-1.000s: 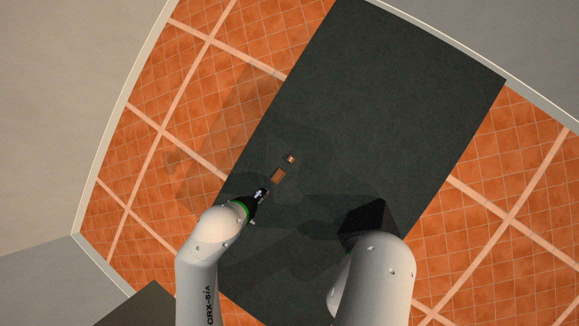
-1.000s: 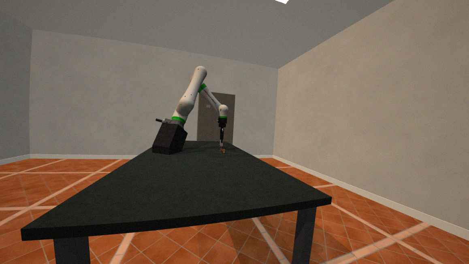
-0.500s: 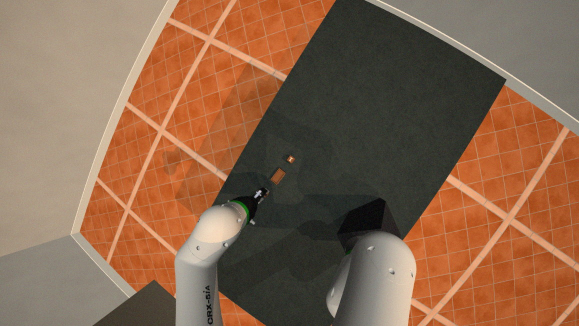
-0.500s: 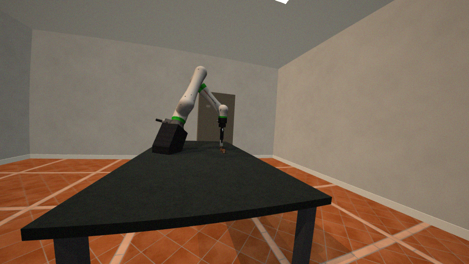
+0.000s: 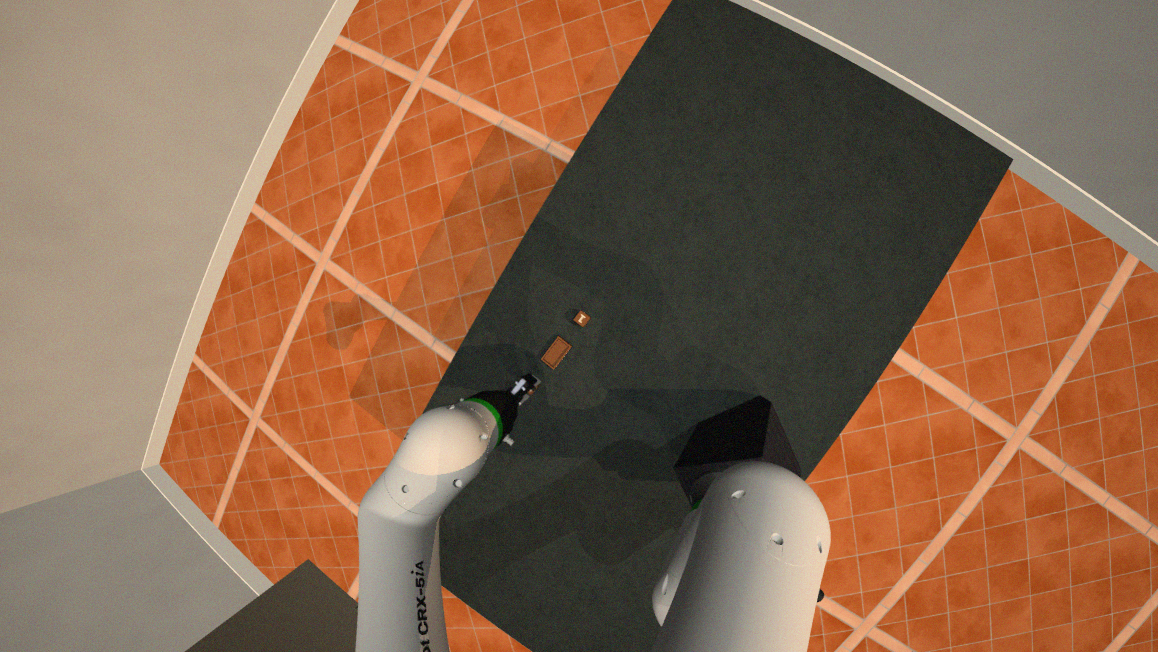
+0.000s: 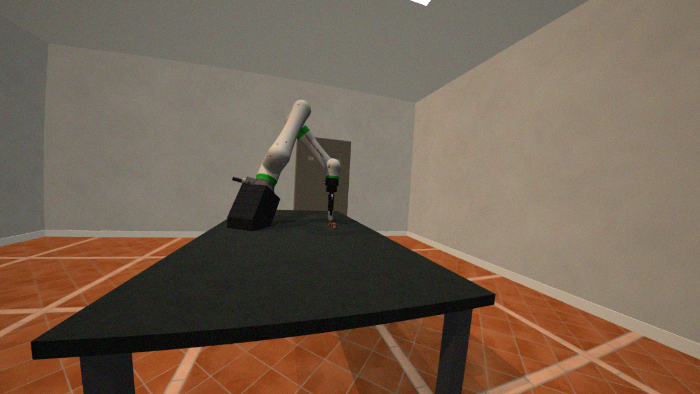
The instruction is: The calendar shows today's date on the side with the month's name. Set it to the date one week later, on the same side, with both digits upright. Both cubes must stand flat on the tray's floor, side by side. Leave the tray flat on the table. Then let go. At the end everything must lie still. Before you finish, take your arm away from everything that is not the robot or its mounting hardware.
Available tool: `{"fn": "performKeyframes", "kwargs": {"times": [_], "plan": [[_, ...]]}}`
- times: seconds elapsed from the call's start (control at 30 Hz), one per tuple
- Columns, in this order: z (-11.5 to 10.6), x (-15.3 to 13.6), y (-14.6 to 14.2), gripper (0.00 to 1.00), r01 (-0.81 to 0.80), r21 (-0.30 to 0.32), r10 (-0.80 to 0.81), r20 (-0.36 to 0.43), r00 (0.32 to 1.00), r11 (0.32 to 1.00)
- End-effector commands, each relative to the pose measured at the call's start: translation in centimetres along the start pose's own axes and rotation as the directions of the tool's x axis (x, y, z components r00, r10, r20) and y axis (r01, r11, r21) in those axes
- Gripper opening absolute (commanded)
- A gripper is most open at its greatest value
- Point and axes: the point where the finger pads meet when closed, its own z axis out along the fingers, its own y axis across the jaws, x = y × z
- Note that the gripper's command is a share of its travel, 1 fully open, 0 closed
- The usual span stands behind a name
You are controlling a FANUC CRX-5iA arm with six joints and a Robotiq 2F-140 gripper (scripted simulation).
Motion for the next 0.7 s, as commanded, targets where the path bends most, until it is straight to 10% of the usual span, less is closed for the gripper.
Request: {"fn": "performKeyframes", "kwargs": {"times": [0.0,0.67], "plan": [[0.47,0.03,0.0,0.28,0.0,0.0,0.0,0.0,1.0,1.0],[1.19,0.02,0.01,0.28,0.0,0.0,0.0,0.0,1.0,1.0]]}}
